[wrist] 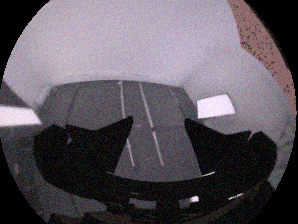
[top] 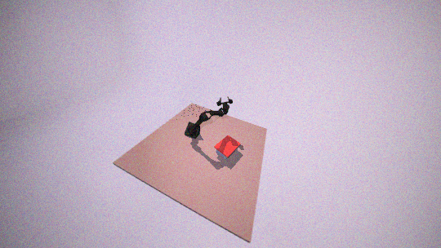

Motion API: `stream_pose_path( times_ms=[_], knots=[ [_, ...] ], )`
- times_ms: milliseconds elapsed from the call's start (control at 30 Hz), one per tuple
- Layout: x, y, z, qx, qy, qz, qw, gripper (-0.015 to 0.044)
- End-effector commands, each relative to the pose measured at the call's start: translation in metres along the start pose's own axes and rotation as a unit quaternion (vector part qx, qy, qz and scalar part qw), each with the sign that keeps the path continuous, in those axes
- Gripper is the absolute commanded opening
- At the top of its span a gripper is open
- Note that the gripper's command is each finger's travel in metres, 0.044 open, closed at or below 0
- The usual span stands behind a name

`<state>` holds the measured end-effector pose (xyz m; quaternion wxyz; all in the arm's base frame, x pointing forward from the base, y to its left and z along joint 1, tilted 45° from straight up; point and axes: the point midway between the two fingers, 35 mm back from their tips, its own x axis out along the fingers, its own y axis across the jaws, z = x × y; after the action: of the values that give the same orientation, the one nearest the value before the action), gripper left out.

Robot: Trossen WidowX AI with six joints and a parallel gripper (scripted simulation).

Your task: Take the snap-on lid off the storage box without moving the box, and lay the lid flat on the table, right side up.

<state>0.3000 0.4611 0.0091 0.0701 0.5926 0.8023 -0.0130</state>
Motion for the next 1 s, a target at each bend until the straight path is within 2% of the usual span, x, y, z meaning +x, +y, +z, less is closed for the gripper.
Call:
stream_pose_path(
  times_ms=[0, 167, 200, 300, 400, 633, 700, 967],
  knots=[
    [0.0, 0.001, 0.0, 0.002, -0.003, 0.005, 1.0, 0.0374],
    [-0.018, 0.028, 0.015, 0.043, -0.097, 0.129, 0.986, 0.0243],
    [-0.024, 0.033, 0.02, 0.05, -0.122, 0.155, 0.979, 0.0235],
    [-0.048, 0.041, 0.035, 0.069, -0.202, 0.228, 0.95, 0.0235],
    [-0.063, 0.043, 0.042, 0.076, -0.246, 0.261, 0.93, 0.0235],
    [-0.151, 0.026, 0.066, 0.083, -0.463, 0.373, 0.799, 0.0235],
    [-0.161, 0.023, 0.067, 0.081, -0.483, 0.38, 0.785, 0.0235],
    [-0.267, -0.026, 0.05, 0.037, -0.698, 0.409, 0.587, 0.0235]
  ],
)
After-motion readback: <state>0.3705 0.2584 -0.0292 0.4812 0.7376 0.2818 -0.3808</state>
